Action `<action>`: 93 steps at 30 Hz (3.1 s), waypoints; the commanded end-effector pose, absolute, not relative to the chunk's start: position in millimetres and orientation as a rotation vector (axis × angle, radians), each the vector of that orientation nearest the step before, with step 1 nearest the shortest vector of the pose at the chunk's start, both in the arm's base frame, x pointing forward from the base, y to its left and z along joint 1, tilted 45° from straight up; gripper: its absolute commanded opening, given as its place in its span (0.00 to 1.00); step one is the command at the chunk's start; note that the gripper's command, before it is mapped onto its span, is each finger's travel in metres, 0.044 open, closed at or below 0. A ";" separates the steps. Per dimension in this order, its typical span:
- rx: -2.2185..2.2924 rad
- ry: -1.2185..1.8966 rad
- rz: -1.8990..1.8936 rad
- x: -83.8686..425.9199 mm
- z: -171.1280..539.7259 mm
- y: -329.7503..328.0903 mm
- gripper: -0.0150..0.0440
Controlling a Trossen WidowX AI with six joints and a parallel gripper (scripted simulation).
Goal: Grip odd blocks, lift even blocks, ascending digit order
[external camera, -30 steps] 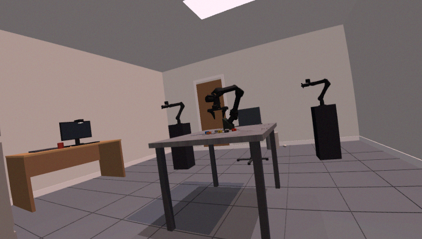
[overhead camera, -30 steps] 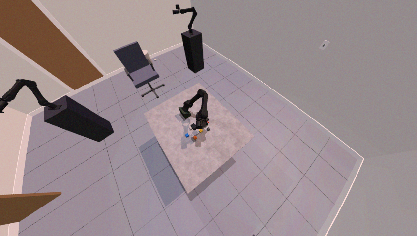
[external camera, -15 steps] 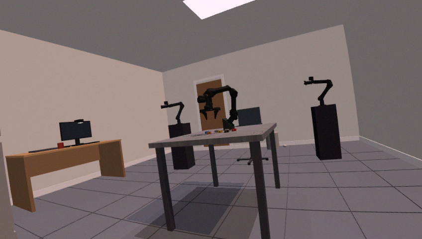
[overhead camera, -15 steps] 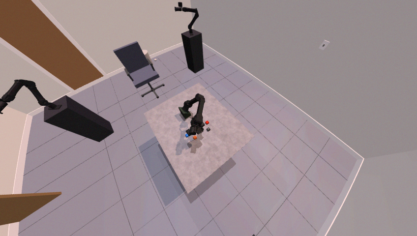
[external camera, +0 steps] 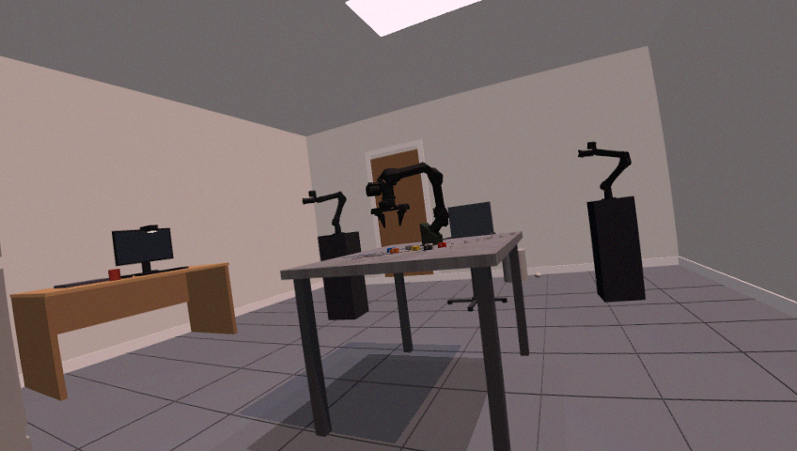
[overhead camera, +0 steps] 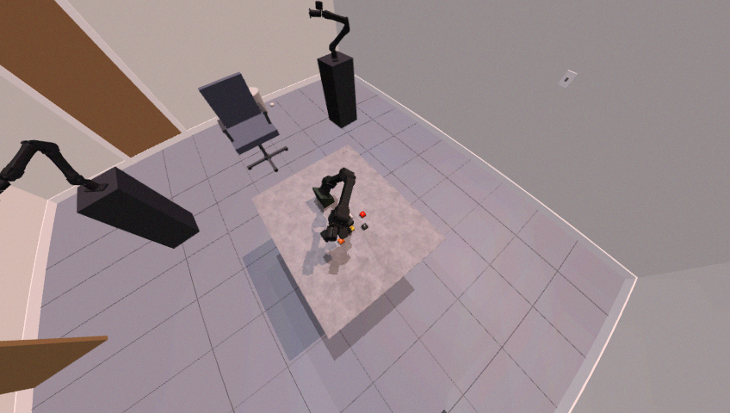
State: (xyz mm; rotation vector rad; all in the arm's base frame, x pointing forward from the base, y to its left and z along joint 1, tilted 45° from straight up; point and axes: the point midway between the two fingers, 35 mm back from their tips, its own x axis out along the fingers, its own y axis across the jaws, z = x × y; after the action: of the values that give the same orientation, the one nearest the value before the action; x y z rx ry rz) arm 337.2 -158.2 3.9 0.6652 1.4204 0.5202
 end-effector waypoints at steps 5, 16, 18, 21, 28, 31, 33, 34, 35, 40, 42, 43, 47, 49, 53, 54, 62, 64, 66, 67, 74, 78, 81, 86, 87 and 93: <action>0.661 1.423 0.524 336.5 2.5 -158.9 0.93; 0.662 1.429 0.519 257.7 9.3 -149.9 0.93; 0.663 1.430 0.520 236.3 10.4 -143.2 0.93; 0.666 1.431 0.523 211.9 11.1 -133.3 0.93; 0.666 1.431 0.523 210.8 9.0 -130.9 0.93; 0.665 1.430 0.522 216.6 -19.8 -105.4 0.93; 0.666 1.429 0.524 217.7 -40.1 -83.8 0.93; 0.667 1.429 0.525 217.4 -45.1 -77.9 0.93; 0.667 1.429 0.526 217.3 -46.7 -75.9 0.93; 0.667 1.429 0.526 217.3 -46.7 -75.9 0.93; 0.667 1.429 0.526 217.4 -47.5 -75.2 0.93; 0.667 1.429 0.526 217.6 -48.5 -74.3 0.93; 0.667 1.429 0.525 218.5 -53.2 -70.0 0.93; 0.667 1.429 0.525 218.8 -55.5 -67.8 0.93; 0.668 1.428 0.526 219.4 -60.1 -63.3 0.93; 0.668 1.428 0.526 219.6 -61.2 -62.2 0.93; 0.668 1.428 0.527 220.2 -70.0 -53.1 0.93; 0.669 1.428 0.527 220.3 -71.9 -51.0 0.93; 0.669 1.428 0.527 220.3 -72.5 -50.3 0.93; 0.669 1.428 0.527 220.3 -72.5 -50.3 0.89; 0.669 1.428 0.527 220.3 -72.5 -50.3 0.58; 0.669 1.428 0.527 220.3 -72.5 -50.3 0.46; 0.669 1.428 0.527 220.3 -72.5 -50.3 0.46; 0.669 1.428 0.527 220.3 -72.5 -50.3 0.46; 0.669 1.428 0.527 220.3 -72.5 -50.3 0.46; 0.669 1.428 0.527 220.3 -72.4 -50.5 0.46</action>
State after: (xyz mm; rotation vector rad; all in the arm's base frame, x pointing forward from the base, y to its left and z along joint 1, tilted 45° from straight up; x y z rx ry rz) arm 220.0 -50.5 -72.4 0.6620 1.4283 0.5308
